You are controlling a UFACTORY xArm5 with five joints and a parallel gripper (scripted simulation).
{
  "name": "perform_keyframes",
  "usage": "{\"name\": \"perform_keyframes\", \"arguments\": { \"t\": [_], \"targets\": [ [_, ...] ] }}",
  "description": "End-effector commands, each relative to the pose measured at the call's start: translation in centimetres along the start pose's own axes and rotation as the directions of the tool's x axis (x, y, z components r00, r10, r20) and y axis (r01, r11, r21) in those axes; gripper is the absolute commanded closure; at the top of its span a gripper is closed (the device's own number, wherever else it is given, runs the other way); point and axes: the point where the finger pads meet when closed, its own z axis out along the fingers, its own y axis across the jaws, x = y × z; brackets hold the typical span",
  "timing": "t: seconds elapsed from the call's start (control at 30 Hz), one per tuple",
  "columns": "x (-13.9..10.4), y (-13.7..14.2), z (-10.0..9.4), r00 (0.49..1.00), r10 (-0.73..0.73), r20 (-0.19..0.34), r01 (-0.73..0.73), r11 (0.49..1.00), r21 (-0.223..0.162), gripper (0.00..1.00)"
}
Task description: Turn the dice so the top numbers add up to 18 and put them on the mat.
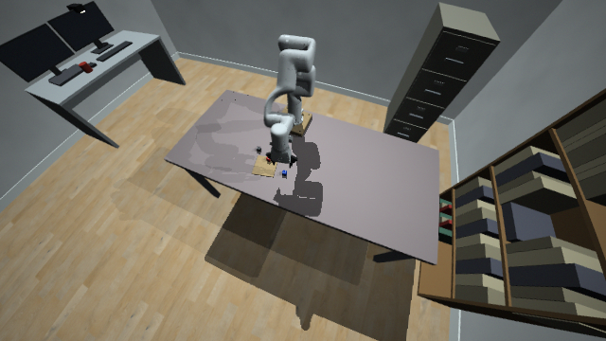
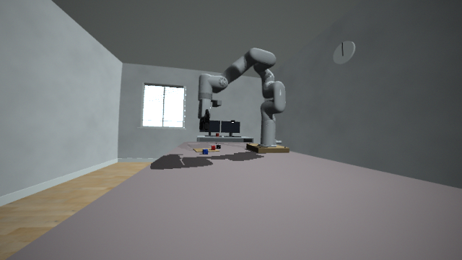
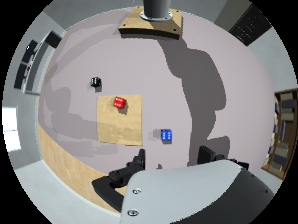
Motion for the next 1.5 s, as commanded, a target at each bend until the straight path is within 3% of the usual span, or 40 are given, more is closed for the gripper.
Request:
{"name": "perform_keyframes", "arguments": {
  "t": [0.0,0.2,0.3,0.37,0.47,0.77,0.83,0.9,1.17,1.33,1.43,1.47],
  "targets": [
    [-0.1,0.0,0.0,0.994,0.108,0.004,-0.108,0.994,-0.001,0.0],
    [-0.1,0.0,0.2,0.955,0.296,0.004,-0.296,0.955,-0.001,0.0],
    [-0.1,0.0,0.2,0.952,0.308,0.004,-0.308,0.952,-0.001,0.0],
    [0.0,0.0,0.4,0.913,0.408,0.003,-0.408,0.913,-0.002,0.0],
    [0.0,0.0,0.4,0.887,0.461,0.003,-0.461,0.887,-0.002,0.0],
    [0.1,0.0,0.8,0.735,0.679,0.003,-0.679,0.735,-0.003,0.0],
    [0.1,0.0,0.8,0.735,0.679,0.003,-0.679,0.735,-0.003,0.0],
    [0.1,0.1,0.9,0.657,0.754,0.002,-0.754,0.657,-0.003,0.0],
    [0.1,0.1,1.1,0.496,0.868,0.002,-0.868,0.496,-0.003,0.0],
    [0.2,0.1,1.3,0.354,0.935,0.001,-0.935,0.354,-0.004,0.0],
    [0.2,0.1,1.3,0.348,0.937,0.001,-0.937,0.348,-0.004,0.0],
    [0.2,0.1,1.4,0.269,0.963,0.001,-0.963,0.269,-0.004,0.0]
  ]
}}
